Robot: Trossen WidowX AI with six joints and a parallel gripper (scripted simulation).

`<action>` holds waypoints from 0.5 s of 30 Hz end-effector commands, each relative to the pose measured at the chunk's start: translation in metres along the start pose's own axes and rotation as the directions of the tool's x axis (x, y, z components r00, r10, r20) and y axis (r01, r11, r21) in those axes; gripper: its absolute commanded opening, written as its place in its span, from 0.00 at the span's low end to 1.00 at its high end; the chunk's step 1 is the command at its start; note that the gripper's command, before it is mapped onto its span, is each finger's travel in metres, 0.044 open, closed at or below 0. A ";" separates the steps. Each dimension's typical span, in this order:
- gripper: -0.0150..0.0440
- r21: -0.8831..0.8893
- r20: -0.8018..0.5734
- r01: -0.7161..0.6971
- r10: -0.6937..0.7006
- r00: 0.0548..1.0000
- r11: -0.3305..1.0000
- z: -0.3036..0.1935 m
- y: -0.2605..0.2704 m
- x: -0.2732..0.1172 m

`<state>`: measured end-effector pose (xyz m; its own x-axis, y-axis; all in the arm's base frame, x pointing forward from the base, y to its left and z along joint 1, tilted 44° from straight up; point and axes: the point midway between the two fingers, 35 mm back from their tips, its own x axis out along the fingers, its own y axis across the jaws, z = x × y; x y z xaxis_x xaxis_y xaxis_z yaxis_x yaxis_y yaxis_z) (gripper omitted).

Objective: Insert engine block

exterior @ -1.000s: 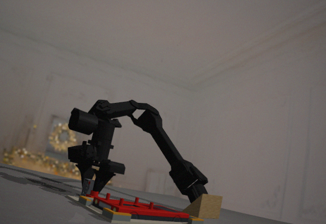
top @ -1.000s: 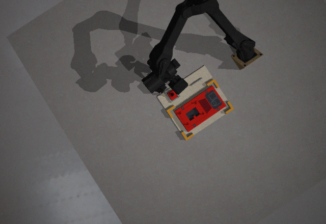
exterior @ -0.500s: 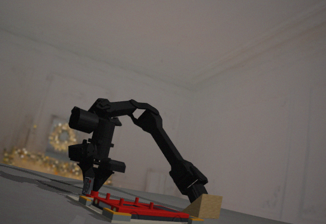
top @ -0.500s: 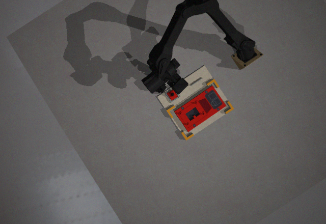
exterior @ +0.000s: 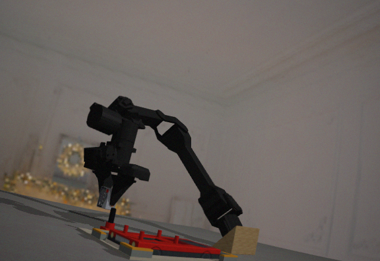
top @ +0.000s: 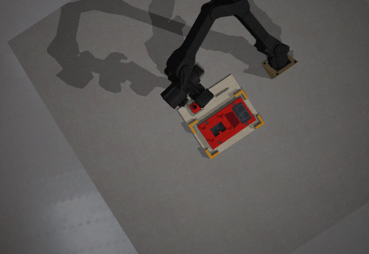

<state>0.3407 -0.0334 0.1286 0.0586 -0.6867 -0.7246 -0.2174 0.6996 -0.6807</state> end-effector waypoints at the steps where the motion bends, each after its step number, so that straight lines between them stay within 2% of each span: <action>1: 0.25 -0.007 0.011 -0.003 0.003 1.000 1.000 0.002 0.002 -0.013; 15: 0.25 -0.040 0.034 0.000 0.001 0.999 0.999 0.002 0.006 -0.059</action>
<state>0.3383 0.0028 0.1609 0.0838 -0.6825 -0.7260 -0.2512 0.6906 -0.6782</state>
